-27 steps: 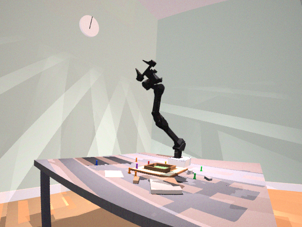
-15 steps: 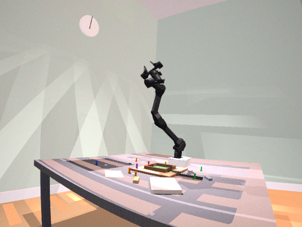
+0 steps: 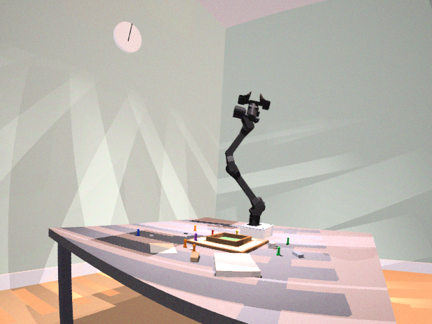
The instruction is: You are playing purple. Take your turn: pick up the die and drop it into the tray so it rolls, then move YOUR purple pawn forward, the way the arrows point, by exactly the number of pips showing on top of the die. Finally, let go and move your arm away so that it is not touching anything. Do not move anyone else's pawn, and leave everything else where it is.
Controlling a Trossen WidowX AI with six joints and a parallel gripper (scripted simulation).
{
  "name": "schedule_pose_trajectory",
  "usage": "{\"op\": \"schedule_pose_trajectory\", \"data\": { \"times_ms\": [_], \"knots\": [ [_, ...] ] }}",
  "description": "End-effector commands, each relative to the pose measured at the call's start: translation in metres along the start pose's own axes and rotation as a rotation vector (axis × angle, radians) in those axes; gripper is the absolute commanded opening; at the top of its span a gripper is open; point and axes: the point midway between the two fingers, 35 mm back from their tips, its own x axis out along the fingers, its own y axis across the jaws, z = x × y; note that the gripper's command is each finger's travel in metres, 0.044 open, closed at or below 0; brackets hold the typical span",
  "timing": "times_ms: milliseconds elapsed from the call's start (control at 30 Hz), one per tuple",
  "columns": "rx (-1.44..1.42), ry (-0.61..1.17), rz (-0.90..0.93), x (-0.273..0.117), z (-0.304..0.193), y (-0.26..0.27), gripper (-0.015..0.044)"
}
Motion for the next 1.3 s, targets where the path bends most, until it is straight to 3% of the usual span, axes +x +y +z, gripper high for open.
{"op": "schedule_pose_trajectory", "data": {
  "times_ms": [0,300,700,1100,1267],
  "knots": [
    [0.104,0.039,0.162,0.002,0.000,0.060,0.0275],
    [0.339,0.247,0.486,-0.028,-0.022,0.182,0.0275],
    [0.593,0.656,0.762,-0.117,-0.075,0.302,0.0275],
    [0.787,1.260,0.842,-0.258,-0.135,0.369,0.0275],
    [0.870,1.618,0.804,-0.344,-0.155,0.382,0.0275]
  ]
}}
